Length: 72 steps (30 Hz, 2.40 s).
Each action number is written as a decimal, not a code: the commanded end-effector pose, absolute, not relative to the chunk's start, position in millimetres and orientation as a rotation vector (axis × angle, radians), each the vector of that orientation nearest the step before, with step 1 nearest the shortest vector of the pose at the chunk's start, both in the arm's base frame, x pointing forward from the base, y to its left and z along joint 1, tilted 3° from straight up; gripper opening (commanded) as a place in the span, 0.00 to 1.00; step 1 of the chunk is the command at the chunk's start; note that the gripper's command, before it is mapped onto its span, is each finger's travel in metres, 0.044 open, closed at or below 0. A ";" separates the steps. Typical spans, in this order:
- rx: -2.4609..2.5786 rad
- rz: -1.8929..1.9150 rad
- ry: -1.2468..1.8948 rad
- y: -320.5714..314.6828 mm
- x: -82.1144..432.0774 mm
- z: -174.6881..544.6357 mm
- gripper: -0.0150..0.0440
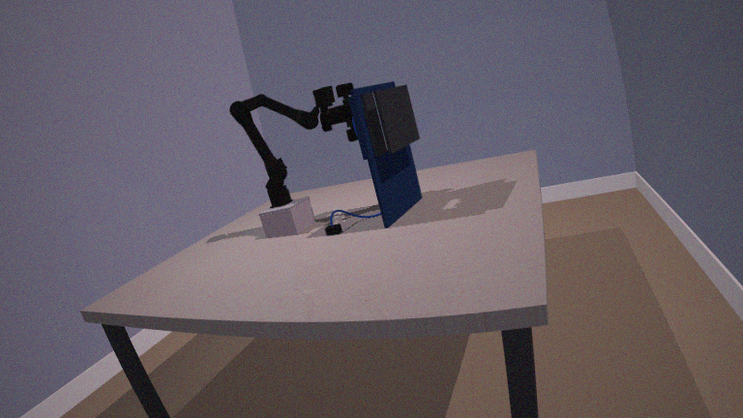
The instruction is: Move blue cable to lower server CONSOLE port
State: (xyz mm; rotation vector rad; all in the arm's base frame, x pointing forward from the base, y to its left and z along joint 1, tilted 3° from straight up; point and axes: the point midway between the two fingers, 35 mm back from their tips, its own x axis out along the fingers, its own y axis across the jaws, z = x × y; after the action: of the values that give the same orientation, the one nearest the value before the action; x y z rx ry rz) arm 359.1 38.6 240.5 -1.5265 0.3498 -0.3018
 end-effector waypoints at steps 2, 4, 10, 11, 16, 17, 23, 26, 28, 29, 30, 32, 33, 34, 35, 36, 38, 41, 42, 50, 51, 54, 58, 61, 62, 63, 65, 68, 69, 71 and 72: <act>-1.520 -0.307 0.350 39.4 355.1 241.5 0.25; -1.520 -0.307 0.350 39.9 353.9 241.5 0.25; -1.520 -0.307 0.350 41.3 350.4 241.6 0.25; -1.520 -0.307 0.350 41.4 349.9 241.6 0.25; -1.520 -0.306 0.351 42.7 346.8 241.6 0.25; -1.520 -0.306 0.351 42.8 346.3 241.7 0.25; -1.520 -0.306 0.351 44.3 342.7 241.7 0.25; -1.520 -0.306 0.351 45.1 340.8 241.8 0.25; -1.520 -0.306 0.351 45.5 339.6 241.8 0.25; -1.520 -0.306 0.351 45.7 339.1 241.8 0.25; -1.520 -0.306 0.351 46.0 338.4 241.8 0.25; -1.520 -0.306 0.351 46.5 337.2 241.8 0.25; -1.520 -0.306 0.351 46.7 336.7 241.8 0.25; -1.520 -0.306 0.351 47.0 336.0 241.8 0.25; -1.520 -0.306 0.351 47.2 335.5 241.9 0.25; -1.520 -0.306 0.351 47.3 335.7 241.2 0.25; -1.520 -0.306 0.351 48.1 336.9 236.0 0.25; -1.520 -0.306 0.351 49.7 339.3 223.9 0.25; -1.520 -0.306 0.351 50.1 339.9 219.9 0.25; -1.520 -0.306 0.351 51.8 341.5 188.5 0.25; -1.520 -0.306 0.351 51.8 341.3 184.7 0.25; -1.520 -0.306 0.352 51.5 340.3 173.5 0.25; -1.520 -0.305 0.352 50.5 337.8 159.3 0.25; -1.520 -0.305 0.352 49.6 335.8 151.4 0.25; -1.520 -0.305 0.352 49.6 335.7 150.9 0.25; -1.520 -0.305 0.352 49.6 335.7 150.9 0.25; -1.520 -0.307 0.352 49.4 336.0 151.0 0.25; -1.520 -0.313 0.350 48.7 337.2 151.6 0.25; -1.520 -0.316 0.349 48.4 337.7 151.8 0.25; -1.519 -0.323 0.347 47.9 338.7 152.2 0.25; -1.519 -0.326 0.346 47.7 339.2 152.3 0.25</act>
State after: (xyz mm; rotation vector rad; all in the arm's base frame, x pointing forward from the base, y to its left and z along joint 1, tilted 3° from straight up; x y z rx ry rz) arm 338.0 49.2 151.7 -1.5177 0.3454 -0.3121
